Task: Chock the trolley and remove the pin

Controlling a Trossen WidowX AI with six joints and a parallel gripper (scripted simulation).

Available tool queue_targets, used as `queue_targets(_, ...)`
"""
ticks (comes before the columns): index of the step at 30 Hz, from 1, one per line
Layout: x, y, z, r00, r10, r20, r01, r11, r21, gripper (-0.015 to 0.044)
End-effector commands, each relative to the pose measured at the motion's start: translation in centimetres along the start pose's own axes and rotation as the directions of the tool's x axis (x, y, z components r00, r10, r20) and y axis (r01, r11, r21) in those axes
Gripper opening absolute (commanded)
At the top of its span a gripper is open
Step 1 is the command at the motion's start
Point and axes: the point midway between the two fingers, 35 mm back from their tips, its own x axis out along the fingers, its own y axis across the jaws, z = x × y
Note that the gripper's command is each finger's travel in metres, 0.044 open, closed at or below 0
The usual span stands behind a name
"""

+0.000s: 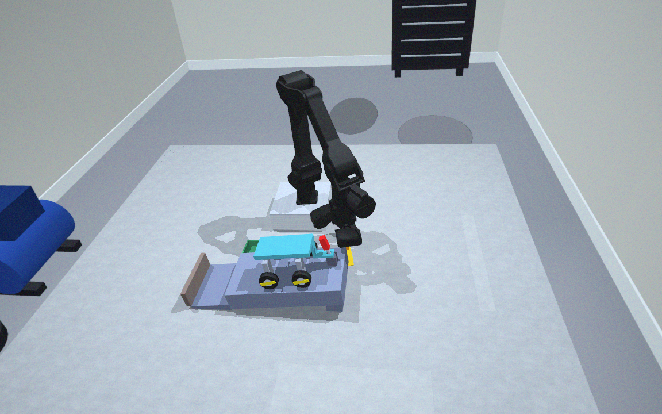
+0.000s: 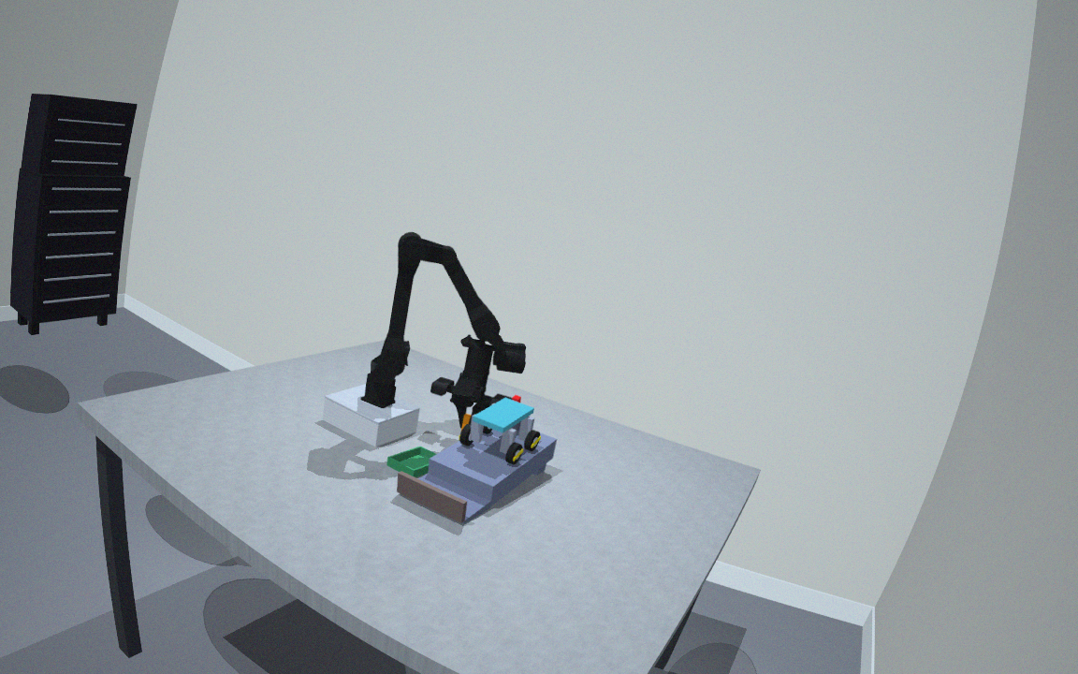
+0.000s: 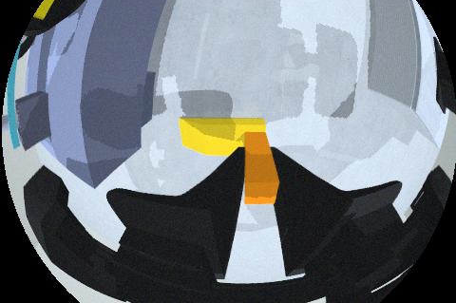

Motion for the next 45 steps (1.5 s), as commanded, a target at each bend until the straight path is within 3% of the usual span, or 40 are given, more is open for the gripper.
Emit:
queue_targets(1,0.0,0.0,0.0,1.000,0.001,0.000,-0.001,1.000,0.000,0.0019)
queue_targets(3,-0.1,0.0,0.0,1.000,0.001,0.000,-0.001,1.000,0.000,0.0000)
queue_targets(45,-13.4,-0.1,-0.1,1.000,-0.001,0.006,0.001,1.000,-0.003,0.0000)
